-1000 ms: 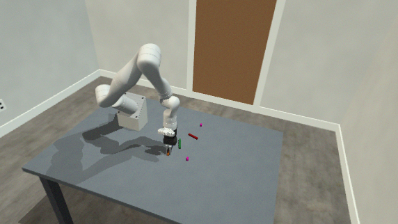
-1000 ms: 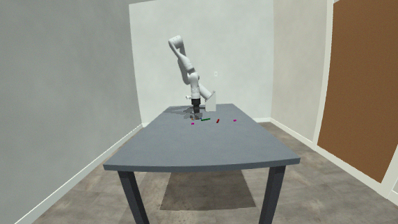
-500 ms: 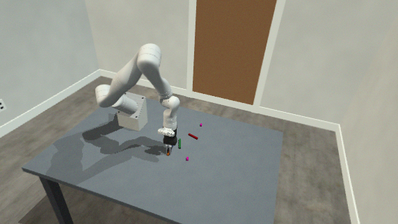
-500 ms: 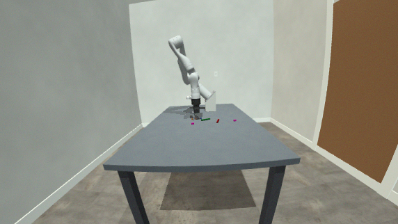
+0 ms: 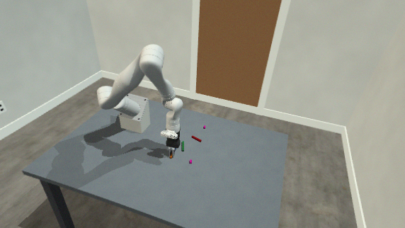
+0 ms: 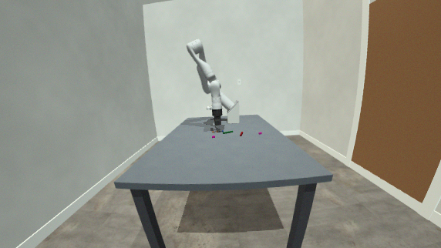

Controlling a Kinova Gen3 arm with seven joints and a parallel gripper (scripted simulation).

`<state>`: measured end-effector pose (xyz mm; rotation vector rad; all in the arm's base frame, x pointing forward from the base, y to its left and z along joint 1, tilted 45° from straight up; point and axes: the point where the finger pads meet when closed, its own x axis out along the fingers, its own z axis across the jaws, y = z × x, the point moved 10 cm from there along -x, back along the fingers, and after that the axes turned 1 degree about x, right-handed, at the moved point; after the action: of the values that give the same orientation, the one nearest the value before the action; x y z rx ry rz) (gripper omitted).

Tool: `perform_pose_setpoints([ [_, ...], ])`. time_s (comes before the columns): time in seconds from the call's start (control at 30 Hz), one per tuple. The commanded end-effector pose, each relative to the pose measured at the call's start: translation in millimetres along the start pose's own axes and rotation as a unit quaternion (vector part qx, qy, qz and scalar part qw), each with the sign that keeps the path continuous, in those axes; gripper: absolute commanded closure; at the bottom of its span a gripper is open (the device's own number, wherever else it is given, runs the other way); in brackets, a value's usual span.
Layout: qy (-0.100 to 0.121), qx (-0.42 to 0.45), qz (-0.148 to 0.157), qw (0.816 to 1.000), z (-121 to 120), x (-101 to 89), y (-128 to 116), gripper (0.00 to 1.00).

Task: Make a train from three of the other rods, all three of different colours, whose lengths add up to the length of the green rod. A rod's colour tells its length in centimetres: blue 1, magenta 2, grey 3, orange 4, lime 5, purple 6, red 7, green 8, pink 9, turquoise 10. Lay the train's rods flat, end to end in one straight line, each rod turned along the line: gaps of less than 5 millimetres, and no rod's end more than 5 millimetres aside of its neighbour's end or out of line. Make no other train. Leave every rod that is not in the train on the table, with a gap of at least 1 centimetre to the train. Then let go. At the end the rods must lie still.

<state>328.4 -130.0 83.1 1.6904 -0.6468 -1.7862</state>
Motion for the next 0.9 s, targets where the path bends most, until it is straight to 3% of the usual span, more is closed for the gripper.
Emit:
perform_pose_setpoints([
  [0.0, 0.001, 0.000, 0.000, 1.000, -0.3, -0.4, -0.2, 0.64],
  [0.07, 0.001, 0.000, 0.000, 1.000, -0.3, -0.4, -0.2, 0.64],
  [0.2, 0.001, 0.000, 0.000, 1.000, -0.3, -0.4, -0.2, 0.52],
  [0.33, 0.001, 0.000, 0.000, 1.000, -0.3, -0.4, -0.2, 0.52],
  [0.37, 0.001, 0.000, 0.000, 1.000, -0.3, -0.4, -0.2, 0.46],
  [0.87, 0.001, 0.000, 0.000, 1.000, -0.4, -2.5, -0.2, 0.46],
])
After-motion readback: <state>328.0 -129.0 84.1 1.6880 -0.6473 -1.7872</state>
